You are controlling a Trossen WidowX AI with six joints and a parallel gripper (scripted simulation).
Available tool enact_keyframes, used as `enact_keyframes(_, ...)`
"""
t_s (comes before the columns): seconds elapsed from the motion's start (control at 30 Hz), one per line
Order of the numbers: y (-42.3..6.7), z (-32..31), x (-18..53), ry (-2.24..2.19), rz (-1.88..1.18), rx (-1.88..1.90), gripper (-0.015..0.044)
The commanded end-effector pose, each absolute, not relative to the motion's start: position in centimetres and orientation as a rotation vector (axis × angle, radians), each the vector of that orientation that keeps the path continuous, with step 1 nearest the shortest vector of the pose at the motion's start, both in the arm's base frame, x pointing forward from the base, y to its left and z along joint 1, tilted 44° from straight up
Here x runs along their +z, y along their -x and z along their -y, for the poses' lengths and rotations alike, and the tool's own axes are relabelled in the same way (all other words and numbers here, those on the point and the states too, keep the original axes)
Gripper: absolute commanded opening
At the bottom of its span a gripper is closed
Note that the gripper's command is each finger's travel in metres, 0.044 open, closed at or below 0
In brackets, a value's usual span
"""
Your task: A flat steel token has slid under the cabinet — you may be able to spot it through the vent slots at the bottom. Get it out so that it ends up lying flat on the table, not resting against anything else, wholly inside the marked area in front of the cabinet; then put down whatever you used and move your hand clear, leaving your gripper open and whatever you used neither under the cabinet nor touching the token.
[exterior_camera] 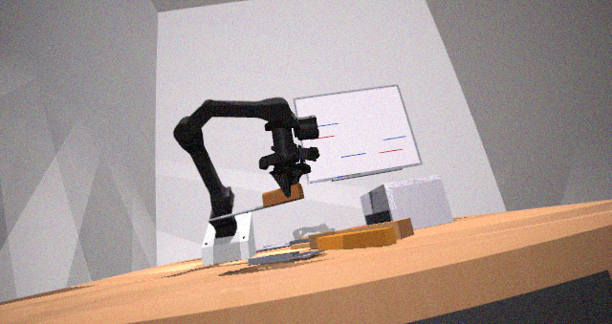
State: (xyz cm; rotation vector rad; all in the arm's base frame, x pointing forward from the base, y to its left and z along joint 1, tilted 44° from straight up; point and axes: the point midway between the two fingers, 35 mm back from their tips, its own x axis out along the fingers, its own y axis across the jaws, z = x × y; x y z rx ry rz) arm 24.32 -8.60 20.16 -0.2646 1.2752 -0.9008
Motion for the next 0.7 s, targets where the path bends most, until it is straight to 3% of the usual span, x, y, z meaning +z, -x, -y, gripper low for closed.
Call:
enact_keyframes(0.0, -24.32, 8.49, 20.20, 0.280, -1.294, -0.876, 0.0000)
enact_keyframes(0.67, -24.32, 8.51, 20.22, 0.404, -1.365, -0.775, 0.0000)
